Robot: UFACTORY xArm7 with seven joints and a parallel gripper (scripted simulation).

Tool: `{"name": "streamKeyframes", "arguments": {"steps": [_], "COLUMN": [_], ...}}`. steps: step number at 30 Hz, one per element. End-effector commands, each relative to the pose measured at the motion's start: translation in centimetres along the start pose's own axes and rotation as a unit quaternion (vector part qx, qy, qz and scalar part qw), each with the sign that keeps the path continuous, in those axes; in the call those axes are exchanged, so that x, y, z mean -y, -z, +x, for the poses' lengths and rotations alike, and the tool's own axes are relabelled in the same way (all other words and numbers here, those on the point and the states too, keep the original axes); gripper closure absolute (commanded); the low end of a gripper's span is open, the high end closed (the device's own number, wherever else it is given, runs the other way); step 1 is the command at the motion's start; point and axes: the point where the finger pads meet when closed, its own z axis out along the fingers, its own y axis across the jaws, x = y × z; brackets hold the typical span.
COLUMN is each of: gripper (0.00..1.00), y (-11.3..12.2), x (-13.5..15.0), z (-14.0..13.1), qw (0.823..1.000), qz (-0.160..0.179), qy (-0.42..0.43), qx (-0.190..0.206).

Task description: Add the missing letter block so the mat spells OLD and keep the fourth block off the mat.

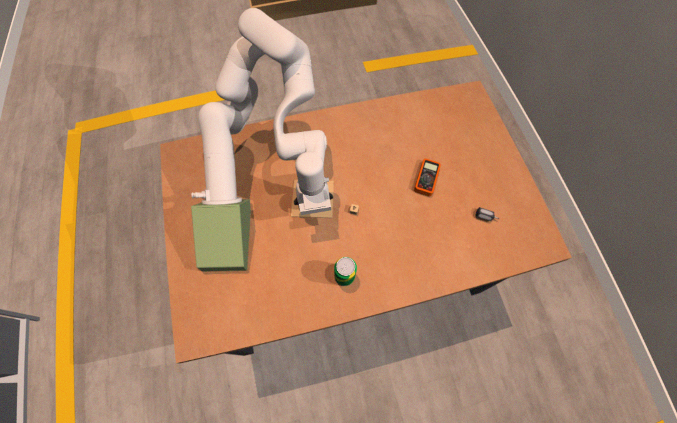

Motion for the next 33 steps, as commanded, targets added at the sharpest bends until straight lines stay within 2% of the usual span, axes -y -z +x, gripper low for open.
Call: {"name": "streamKeyframes", "arguments": {"steps": [1, 2, 4, 5, 7, 8, 10, 11, 24, 33], "gripper": [0.73, 0.69, 0.69, 0.65, 0.65, 0.61, 0.61, 0.57, 0.57, 0.57], "y": [0.2, 0.2, 0.2, 0.2, 0.2, 0.2, 0.2, 0.2, 0.2, 1.9], "x": [0.1, 0.1, 0.1, 0.1, 0.1, 0.1, 0.1, 0.1, 0.1, 0.1], "z": [0.1, 0.1, 0.1, 0.1, 0.1, 0.1, 0.1, 0.1, 0.1, 0.1], "qw": [1.000, 1.000, 1.000, 1.000, 1.000, 1.000, 1.000, 1.000, 1.000, 1.000], "qz": [0.002, 0.002, 0.002, 0.002, 0.002, 0.002, 0.002, 0.002, 0.002, 0.002], "qy": [0.000, 0.000, 0.000, 0.000, 0.000, 0.000, 0.000, 0.000, 0.000, 0.000], "qx": [-0.002, -0.002, -0.002, -0.002, -0.002, -0.002, -0.002, -0.002, -0.002, -0.002]}}
